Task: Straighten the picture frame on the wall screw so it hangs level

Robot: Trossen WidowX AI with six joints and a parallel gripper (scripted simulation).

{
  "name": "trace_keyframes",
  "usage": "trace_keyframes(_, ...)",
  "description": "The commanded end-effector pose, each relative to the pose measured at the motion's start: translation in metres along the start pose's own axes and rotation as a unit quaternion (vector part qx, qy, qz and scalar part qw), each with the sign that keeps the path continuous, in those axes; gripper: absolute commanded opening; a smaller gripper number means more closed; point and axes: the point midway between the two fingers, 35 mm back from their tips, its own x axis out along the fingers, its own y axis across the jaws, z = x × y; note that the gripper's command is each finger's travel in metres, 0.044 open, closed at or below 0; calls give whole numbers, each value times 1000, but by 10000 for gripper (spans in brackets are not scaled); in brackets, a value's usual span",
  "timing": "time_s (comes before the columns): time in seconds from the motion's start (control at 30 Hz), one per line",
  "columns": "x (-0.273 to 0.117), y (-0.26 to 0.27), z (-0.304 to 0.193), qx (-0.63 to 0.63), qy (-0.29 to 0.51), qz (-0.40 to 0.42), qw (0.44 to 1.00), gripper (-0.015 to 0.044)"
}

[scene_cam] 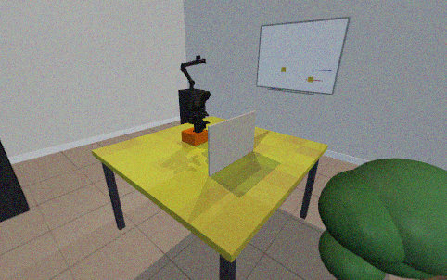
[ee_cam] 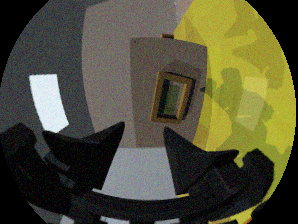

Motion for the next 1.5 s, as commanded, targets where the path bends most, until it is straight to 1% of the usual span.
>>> trace_keyframes(0.0, 0, 0, -1, 1, 2, 0, 1000, 260)
trace_keyframes(0.4, 1, 0, 0, 0, 0, 0, 1000, 260)
trace_keyframes(0.7, 35, -15, 11, 0, 1, 1, 1000, 260)
trace_keyframes(0.97, 65, -38, 6, 1, 2, 2, 1000, 260)
trace_keyframes(1.37, 68, -40, 5, 2, 2, 3, 1000, 260)
trace_keyframes(1.47, 80, -39, 7, 1, 2, 3, 1000, 260)
